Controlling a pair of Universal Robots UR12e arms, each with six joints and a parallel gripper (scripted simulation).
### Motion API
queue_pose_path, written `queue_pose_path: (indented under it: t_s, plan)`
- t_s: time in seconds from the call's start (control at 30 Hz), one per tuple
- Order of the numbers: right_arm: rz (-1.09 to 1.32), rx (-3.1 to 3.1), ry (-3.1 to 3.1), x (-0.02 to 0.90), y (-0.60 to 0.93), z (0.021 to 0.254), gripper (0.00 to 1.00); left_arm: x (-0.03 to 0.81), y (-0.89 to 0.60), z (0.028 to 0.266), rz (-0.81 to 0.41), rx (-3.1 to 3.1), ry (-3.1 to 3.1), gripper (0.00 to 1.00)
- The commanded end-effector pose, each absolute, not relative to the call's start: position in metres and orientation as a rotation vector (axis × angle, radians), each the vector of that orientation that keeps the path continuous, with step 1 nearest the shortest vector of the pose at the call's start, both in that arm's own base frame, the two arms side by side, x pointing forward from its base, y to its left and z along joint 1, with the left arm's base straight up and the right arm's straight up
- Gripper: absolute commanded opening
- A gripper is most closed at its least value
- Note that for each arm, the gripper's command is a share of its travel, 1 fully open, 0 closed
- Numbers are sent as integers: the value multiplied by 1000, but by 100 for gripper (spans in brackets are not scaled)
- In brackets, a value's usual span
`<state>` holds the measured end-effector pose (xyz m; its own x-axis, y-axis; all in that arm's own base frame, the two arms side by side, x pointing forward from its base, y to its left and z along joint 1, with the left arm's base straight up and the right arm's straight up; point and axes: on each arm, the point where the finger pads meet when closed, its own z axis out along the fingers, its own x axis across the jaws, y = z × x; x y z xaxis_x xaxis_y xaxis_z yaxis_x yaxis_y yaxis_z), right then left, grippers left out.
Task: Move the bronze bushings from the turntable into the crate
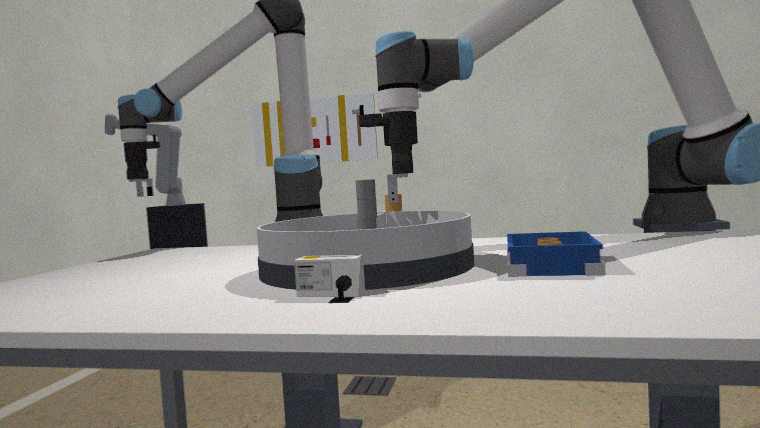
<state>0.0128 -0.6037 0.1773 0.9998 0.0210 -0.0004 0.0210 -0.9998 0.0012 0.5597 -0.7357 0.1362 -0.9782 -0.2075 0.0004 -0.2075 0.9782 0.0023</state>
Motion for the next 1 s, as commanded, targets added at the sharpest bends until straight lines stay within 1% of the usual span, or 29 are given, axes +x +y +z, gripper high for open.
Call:
queue_pose_path:
  t_s: [0.0,0.07,0.37,0.57,0.63,0.97]
  plan:
    - [0,3141,35,13,-604,177,100,560,-740,165,9,327,-3126,0]
    - [0,3141,35,13,-604,177,100,560,-740,165,9,327,-3126,0]
    - [0,3141,35,13,-604,177,100,560,-740,208,9,327,-3126,0]
    - [0,3141,35,13,-604,177,100,560,-740,230,9,327,-3126,0]
    - [0,3141,35,13,-604,177,100,560,-740,230,9,327,-3126,0]
    - [0,3141,35,13,-604,177,100,560,-739,247,9,327,-3126,0]
